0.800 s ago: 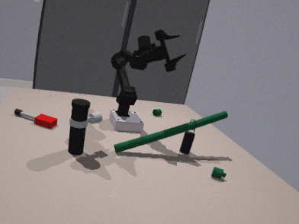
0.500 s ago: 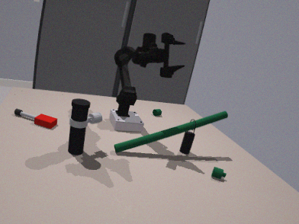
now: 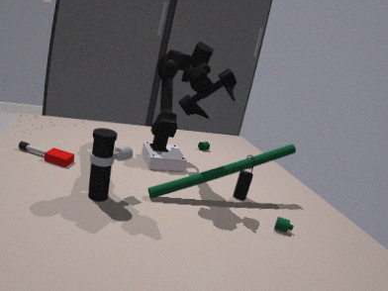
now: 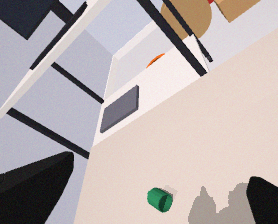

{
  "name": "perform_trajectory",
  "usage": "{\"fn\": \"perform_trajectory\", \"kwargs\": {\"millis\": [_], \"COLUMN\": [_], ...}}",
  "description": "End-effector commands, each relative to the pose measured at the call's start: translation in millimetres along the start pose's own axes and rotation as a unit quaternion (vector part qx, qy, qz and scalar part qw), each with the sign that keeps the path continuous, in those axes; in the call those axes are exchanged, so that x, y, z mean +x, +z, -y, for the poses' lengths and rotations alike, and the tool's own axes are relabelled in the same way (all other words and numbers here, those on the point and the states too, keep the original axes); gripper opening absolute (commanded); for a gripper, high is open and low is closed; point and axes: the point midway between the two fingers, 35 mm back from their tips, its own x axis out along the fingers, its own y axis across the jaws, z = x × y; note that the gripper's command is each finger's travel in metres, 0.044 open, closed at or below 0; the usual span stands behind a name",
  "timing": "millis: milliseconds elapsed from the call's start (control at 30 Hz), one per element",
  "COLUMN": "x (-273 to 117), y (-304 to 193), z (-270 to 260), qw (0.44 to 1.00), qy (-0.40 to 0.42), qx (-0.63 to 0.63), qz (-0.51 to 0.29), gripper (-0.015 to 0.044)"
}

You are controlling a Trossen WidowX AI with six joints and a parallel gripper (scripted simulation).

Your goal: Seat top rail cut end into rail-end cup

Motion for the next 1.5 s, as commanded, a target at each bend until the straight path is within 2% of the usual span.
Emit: {"fn": "perform_trajectory", "kwargs": {"millis": [0, 700, 833, 1100, 1300, 1467], "x": [-13.9, -15.0, -17.5, -30.0, -45.0, -60.5], "y": [-11.7, -8.9, 1.5, 25.9, 43.6, 57.0], "z": [85.6, 91.3, 108.2, 148.5, 178.4, 201.5], "qw": [0.892, 0.877, 0.827, 0.683, 0.559, 0.513], "qy": [-0.232, -0.226, -0.192, -0.073, 0.033, 0.082], "qx": [-0.302, -0.334, -0.429, -0.616, -0.730, -0.768], "qz": [-0.242, -0.261, -0.309, -0.385, -0.392, -0.376], "gripper": [0.0440, 0.0440, 0.0440, 0.0440, 0.0440, 0.0440]}}
